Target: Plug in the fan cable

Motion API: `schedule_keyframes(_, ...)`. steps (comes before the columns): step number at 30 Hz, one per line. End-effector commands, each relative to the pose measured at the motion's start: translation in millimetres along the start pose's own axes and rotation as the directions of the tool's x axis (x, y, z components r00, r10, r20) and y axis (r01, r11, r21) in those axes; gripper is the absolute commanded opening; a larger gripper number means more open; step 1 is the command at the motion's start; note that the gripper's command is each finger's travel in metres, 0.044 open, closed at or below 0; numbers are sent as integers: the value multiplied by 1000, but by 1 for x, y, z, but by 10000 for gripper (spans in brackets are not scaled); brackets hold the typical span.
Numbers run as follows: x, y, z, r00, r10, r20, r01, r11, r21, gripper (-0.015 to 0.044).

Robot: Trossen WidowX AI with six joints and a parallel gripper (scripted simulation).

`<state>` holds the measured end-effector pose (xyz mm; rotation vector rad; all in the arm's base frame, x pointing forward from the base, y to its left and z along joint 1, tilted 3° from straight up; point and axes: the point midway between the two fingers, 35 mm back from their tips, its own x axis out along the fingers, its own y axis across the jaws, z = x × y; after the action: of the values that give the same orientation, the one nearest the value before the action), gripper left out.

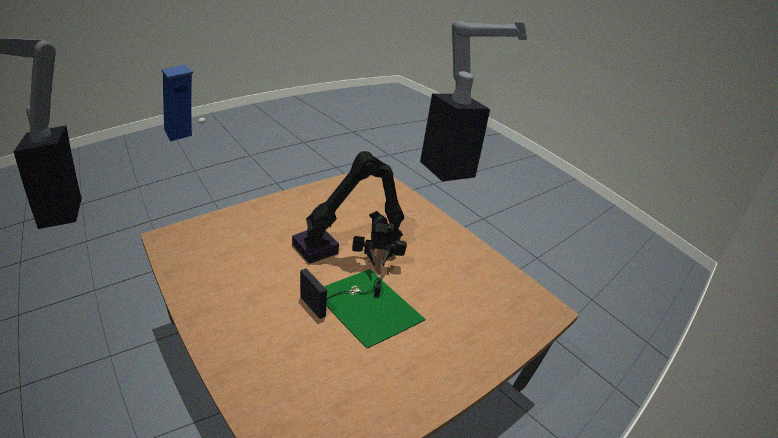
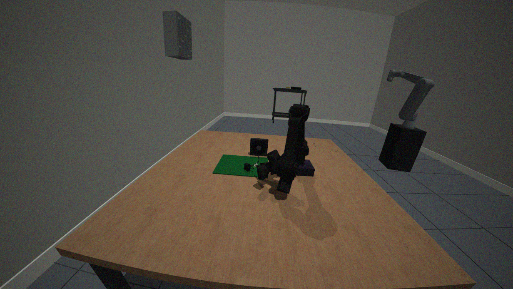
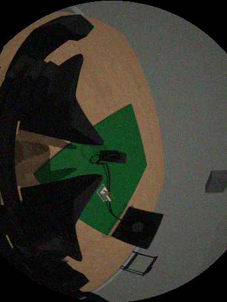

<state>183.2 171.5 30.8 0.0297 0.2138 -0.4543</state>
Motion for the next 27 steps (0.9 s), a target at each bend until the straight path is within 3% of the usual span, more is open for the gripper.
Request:
schedule_keyframes(1, -8, 0, 7, 1000, -8, 15, 7, 1000, 6, 140)
schedule_keyframes(8, -21, 0, 22, 999, -13, 48, 12, 1000, 11, 140)
schedule_keyframes(19, -8, -15, 26, 973, -210, -98, 207, 977, -46, 429)
schedule_keyframes(27, -1, -24, 28, 910, -335, -246, 317, 942, -109, 440)
